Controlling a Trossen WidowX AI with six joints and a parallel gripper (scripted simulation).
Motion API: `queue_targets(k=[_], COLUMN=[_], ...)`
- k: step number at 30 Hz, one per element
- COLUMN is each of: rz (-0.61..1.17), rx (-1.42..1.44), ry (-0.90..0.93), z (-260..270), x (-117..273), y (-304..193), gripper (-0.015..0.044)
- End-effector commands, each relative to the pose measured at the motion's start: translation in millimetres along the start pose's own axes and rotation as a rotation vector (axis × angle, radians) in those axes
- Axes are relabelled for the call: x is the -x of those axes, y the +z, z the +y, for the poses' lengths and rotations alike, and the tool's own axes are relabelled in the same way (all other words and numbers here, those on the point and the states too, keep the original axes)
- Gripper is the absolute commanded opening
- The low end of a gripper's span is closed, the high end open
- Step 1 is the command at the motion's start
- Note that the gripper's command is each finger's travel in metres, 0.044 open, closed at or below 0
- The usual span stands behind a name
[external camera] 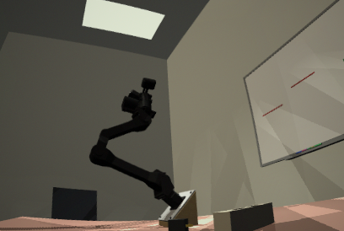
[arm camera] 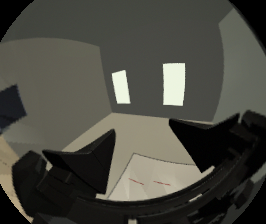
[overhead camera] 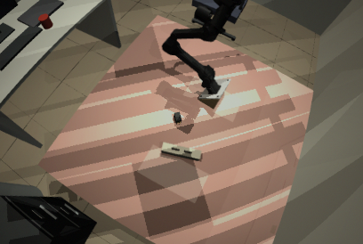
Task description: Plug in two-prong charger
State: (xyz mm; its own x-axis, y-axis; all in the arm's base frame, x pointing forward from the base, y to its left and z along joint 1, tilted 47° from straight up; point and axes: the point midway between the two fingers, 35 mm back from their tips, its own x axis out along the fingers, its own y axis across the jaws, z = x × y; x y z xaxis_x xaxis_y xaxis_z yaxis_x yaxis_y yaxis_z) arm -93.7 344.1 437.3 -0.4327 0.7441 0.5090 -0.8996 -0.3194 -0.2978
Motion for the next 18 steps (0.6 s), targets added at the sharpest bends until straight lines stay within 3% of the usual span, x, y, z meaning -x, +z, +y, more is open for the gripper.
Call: queue_targets(k=[1, 18], rz=[0.002, 0.338], rx=[0.0, 0.064], ry=[-0.001, -0.253], z=[0, -73], x=[0, 28], y=[-1, -81], gripper=[0.0426, 0.044])
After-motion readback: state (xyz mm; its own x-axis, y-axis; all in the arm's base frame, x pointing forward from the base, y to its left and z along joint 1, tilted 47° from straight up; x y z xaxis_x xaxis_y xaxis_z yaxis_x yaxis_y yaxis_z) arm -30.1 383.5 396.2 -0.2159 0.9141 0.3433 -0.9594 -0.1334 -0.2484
